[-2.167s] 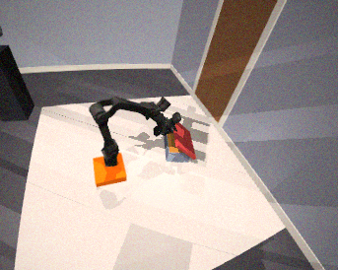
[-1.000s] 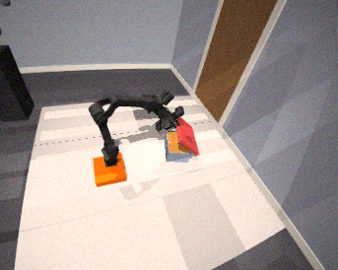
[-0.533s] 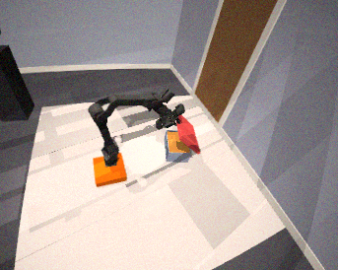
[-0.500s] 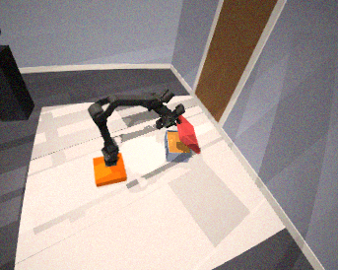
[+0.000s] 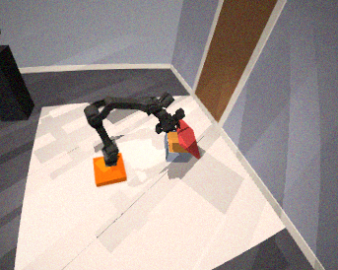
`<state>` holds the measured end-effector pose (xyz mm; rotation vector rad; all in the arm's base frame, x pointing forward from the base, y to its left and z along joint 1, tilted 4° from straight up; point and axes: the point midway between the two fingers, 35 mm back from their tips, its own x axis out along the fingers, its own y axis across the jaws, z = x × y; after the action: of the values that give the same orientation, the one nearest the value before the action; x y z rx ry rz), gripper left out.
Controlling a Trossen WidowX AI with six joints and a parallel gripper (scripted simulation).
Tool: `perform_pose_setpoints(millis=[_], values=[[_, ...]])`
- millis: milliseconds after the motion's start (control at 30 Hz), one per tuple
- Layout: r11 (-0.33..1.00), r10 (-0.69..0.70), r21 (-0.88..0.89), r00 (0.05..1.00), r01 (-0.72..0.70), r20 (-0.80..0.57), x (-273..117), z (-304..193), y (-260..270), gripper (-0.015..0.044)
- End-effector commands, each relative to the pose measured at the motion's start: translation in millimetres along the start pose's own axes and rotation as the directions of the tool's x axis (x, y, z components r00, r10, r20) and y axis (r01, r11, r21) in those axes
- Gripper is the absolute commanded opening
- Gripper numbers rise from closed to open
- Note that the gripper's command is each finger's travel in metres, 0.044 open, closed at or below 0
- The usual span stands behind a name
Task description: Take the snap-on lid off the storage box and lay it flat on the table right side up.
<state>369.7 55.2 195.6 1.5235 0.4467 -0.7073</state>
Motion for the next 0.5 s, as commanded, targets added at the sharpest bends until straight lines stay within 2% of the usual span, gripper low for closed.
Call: perform_pose_setpoints(millis=[0, 467], values=[[1.000, 0.007, -0.002, 1.000, -0.007, -0.004, -2, 8, 1, 0.0000], [1.000, 0.007, -0.004, 1.000, -0.007, -0.002, -4, 36, -1, 0.0000]])
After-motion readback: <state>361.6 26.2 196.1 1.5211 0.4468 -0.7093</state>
